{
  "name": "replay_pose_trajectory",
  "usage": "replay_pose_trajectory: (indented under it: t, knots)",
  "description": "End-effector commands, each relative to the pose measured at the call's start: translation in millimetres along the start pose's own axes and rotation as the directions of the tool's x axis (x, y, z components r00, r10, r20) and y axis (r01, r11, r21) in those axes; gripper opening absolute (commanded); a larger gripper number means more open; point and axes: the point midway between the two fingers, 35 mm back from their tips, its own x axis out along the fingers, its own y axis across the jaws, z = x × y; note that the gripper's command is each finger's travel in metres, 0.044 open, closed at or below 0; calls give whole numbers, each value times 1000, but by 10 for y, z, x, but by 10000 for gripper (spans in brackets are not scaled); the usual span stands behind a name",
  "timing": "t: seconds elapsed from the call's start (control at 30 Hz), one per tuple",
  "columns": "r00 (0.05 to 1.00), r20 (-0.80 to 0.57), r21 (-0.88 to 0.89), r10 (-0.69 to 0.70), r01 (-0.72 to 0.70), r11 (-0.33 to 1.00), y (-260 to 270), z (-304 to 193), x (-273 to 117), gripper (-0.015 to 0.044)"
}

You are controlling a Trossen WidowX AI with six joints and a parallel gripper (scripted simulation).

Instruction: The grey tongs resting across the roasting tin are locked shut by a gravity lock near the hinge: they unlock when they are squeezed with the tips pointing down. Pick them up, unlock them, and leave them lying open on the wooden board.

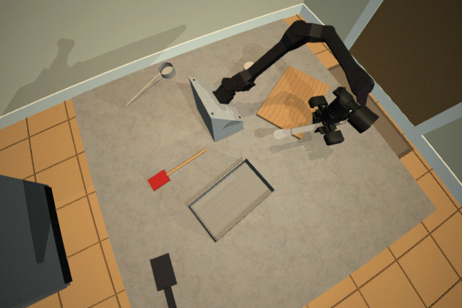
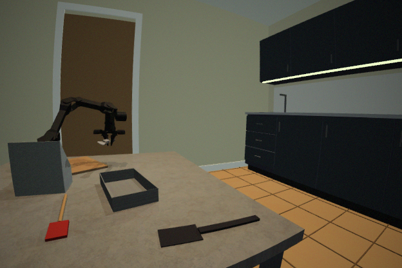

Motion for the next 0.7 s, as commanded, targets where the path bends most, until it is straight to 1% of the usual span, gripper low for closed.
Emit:
replay_pose_trajectory:
  t: [0.0,0.33,0.67]
  knots:
    - [1000,-11,-69,-12,11,998,226,116,-7,-150]
    - [1000,-22,-262,-23,17,965,818,363,5,-150]
    - [999,-4,-445,-36,31,895,1381,479,-38,-150]
